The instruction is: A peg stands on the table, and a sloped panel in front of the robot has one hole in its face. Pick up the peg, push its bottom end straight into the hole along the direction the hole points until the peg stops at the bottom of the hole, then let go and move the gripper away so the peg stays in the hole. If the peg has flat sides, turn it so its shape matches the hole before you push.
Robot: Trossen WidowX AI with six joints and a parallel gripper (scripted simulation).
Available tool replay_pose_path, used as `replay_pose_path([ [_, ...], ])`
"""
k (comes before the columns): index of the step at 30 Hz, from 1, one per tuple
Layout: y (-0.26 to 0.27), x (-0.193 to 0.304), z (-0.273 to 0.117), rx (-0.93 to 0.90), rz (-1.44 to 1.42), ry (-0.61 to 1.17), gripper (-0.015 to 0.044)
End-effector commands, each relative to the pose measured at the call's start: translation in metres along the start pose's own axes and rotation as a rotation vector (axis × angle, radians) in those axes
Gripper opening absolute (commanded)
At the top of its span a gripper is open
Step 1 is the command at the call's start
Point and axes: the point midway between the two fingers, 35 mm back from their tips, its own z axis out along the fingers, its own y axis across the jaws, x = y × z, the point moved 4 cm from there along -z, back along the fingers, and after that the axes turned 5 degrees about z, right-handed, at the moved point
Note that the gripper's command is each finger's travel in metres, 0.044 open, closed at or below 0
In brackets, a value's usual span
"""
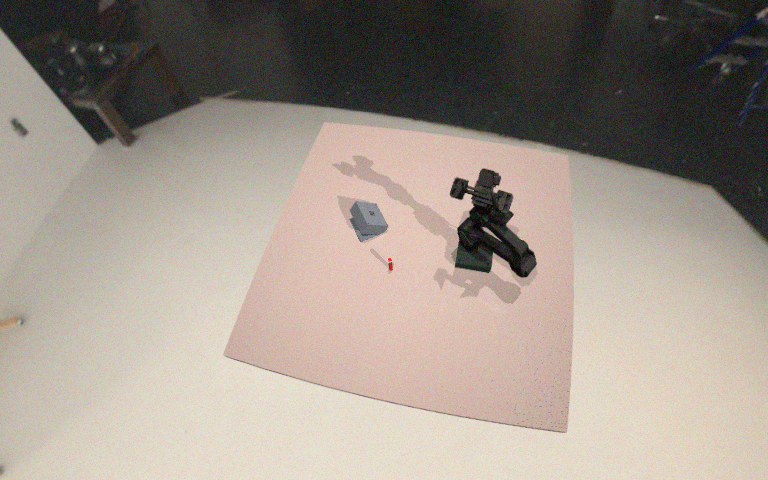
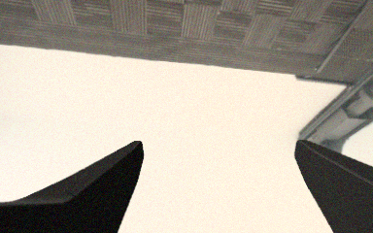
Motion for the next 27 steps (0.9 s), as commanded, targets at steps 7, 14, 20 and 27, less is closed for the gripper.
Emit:
replay_pose_path([
  [7, -0.015, -0.013, 0.004, 0.052, 0.030, -0.050, 0.0440],
  [14, -0.045, -0.034, 0.011, 0.161, 0.062, -0.122, 0.0440],
  [20, -0.073, -0.047, 0.016, 0.270, 0.076, -0.165, 0.0440],
  [27, -0.107, -0.057, 0.018, 0.402, 0.091, -0.193, 0.0440],
])
